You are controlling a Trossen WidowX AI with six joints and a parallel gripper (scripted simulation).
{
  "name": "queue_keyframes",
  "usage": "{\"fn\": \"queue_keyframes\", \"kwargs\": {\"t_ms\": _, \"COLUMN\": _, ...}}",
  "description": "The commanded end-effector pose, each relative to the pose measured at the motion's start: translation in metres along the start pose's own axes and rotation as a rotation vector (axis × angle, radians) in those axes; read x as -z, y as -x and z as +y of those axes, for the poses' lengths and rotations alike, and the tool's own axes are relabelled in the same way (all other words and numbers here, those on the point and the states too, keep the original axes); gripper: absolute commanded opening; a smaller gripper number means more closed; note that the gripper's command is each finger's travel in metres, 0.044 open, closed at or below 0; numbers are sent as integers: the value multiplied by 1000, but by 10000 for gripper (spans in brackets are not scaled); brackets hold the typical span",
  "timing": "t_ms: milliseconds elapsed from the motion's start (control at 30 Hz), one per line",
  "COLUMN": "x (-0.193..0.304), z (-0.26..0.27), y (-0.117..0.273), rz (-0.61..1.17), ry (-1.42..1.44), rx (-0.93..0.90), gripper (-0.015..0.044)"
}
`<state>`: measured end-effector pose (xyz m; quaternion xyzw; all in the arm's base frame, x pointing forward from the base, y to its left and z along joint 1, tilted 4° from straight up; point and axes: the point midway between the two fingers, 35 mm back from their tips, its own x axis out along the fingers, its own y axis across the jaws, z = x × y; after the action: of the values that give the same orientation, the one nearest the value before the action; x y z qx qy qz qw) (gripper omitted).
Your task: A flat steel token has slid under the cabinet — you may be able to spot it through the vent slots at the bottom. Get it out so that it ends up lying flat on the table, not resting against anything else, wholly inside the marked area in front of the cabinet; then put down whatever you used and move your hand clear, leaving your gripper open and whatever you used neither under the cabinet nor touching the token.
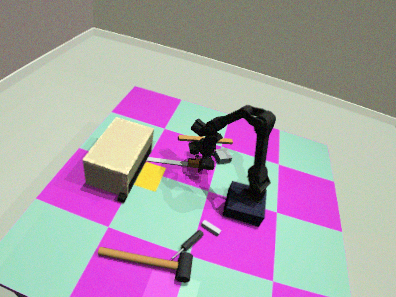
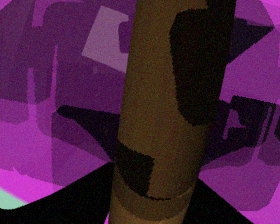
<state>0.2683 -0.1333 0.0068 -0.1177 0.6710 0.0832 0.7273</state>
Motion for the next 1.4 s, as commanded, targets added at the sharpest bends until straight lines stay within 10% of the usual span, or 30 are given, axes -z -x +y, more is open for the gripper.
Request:
{"fn": "queue_keyframes", "kwargs": {"t_ms": 0, "x": -9, "z": 0, "y": 0, "rz": -2, "ry": 2, "rx": 1, "gripper": 0}}
{"fn": "queue_keyframes", "kwargs": {"t_ms": 1367, "x": -65, "z": 0, "y": 1, "rz": -7, "ry": 7, "rx": 0, "gripper": 0}}
